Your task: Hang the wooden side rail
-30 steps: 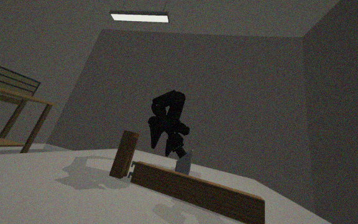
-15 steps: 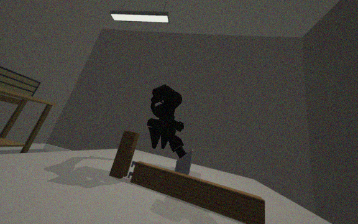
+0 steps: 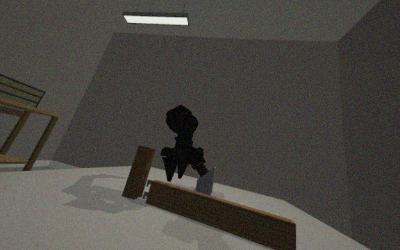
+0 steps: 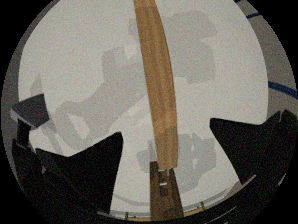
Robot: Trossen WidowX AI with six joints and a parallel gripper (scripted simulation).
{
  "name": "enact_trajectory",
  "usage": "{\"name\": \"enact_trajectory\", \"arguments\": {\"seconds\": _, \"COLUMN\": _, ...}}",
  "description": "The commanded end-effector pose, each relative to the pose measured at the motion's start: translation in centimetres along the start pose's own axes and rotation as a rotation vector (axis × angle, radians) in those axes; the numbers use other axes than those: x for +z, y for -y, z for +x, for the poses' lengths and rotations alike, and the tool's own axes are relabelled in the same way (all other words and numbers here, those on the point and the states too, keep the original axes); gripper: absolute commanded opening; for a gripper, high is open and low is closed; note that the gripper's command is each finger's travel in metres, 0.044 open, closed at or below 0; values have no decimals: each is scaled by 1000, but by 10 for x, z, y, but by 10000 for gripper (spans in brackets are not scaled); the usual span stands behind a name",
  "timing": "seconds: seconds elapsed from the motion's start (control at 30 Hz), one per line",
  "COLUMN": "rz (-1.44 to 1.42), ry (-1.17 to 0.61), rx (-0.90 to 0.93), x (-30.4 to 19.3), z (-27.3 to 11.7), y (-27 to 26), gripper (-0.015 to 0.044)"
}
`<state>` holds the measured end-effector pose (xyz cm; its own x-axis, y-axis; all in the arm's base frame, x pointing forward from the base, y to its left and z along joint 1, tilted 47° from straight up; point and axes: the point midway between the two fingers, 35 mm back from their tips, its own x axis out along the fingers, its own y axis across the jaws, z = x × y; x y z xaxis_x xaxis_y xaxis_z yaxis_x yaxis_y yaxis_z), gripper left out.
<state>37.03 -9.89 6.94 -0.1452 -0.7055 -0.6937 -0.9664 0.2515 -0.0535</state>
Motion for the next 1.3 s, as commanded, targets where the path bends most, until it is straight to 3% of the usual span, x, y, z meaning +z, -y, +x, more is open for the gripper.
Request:
{"name": "enact_trajectory", "arguments": {"seconds": 0.0, "rz": -5, "ry": -5, "rx": -2, "x": -1, "z": 5, "y": -1, "gripper": 440}}
{"name": "enact_trajectory", "arguments": {"seconds": 1.27, "rz": -4, "ry": -7, "rx": -2, "x": -2, "z": 65, "y": 0, "gripper": 440}}
